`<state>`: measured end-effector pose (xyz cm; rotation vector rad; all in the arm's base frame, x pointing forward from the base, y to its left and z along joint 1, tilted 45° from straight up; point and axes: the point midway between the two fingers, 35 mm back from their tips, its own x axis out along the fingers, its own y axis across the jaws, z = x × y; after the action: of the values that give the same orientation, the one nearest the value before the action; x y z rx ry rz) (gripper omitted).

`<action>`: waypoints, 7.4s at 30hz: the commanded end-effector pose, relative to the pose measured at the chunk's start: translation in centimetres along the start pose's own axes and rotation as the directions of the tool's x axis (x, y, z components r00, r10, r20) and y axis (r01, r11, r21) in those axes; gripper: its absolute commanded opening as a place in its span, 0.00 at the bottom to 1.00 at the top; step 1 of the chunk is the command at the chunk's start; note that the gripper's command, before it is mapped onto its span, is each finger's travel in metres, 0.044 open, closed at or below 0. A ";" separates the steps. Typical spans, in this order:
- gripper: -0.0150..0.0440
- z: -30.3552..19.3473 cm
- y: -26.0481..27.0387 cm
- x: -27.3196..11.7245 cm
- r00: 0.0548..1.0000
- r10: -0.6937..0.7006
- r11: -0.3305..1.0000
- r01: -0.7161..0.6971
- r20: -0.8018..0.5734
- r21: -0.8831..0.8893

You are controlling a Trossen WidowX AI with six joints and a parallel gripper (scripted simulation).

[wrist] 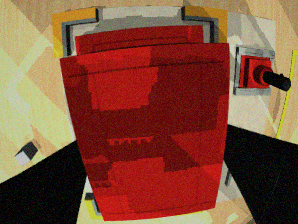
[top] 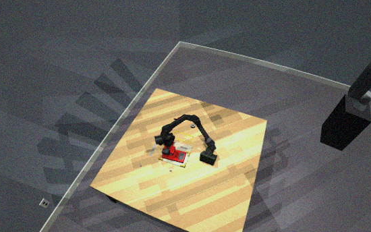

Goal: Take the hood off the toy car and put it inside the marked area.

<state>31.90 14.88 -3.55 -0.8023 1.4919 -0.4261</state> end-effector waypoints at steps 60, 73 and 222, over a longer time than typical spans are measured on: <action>0.25 -5.7 -22.0 -0.3 1.000 -0.002 1.000 0.002 0.005 0.003; 0.25 -5.6 -22.0 0.9 1.000 -0.001 1.000 0.001 0.005 0.004; 1.00 -5.9 -22.1 1.1 1.000 -0.008 1.000 0.008 0.005 0.007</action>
<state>31.19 -2.15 11.67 -0.8076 1.4816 -0.4349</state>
